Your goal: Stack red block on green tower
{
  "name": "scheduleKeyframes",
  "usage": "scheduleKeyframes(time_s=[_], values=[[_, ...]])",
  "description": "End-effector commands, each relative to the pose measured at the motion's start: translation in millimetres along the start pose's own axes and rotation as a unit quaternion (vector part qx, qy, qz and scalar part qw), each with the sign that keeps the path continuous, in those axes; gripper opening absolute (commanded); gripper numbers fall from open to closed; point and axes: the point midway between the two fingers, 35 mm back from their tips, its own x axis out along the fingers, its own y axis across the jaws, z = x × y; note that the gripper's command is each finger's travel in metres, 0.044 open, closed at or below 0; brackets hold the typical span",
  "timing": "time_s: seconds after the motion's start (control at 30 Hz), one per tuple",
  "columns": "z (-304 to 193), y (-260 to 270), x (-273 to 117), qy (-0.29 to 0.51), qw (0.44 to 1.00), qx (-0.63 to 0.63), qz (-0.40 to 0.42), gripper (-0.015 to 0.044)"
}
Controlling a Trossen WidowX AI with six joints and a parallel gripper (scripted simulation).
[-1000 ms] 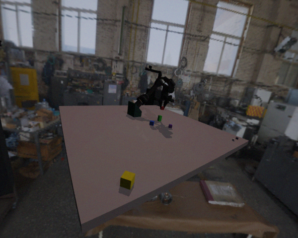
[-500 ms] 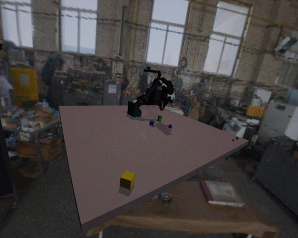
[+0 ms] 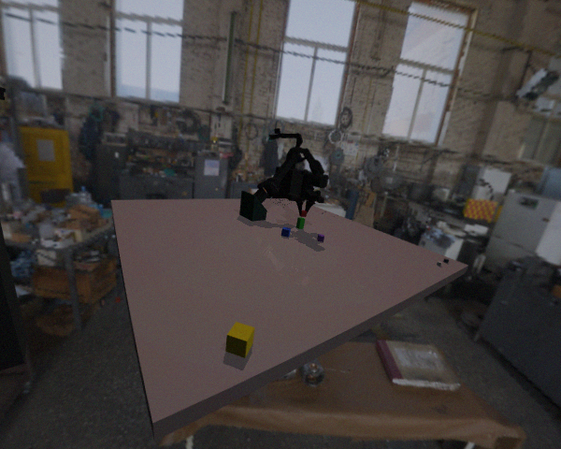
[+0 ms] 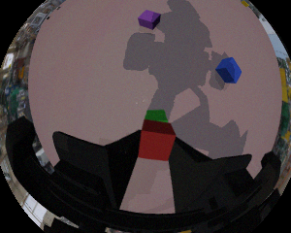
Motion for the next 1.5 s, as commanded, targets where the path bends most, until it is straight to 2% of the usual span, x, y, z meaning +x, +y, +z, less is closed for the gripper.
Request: scheduleKeyframes(time_s=[0.0, 1.17, 1.47], values=[[-3.4, -1.4, 12.3, 0.005, 1.0, 0.004, 0.001, 0.0], [-3.1, -1.5, 10.2, 0.004, 1.0, 0.004, 0.001, 0.0], [-2.7, -1.4, 12.9, 0.003, 1.0, 0.003, 0.0, 0.0236]])
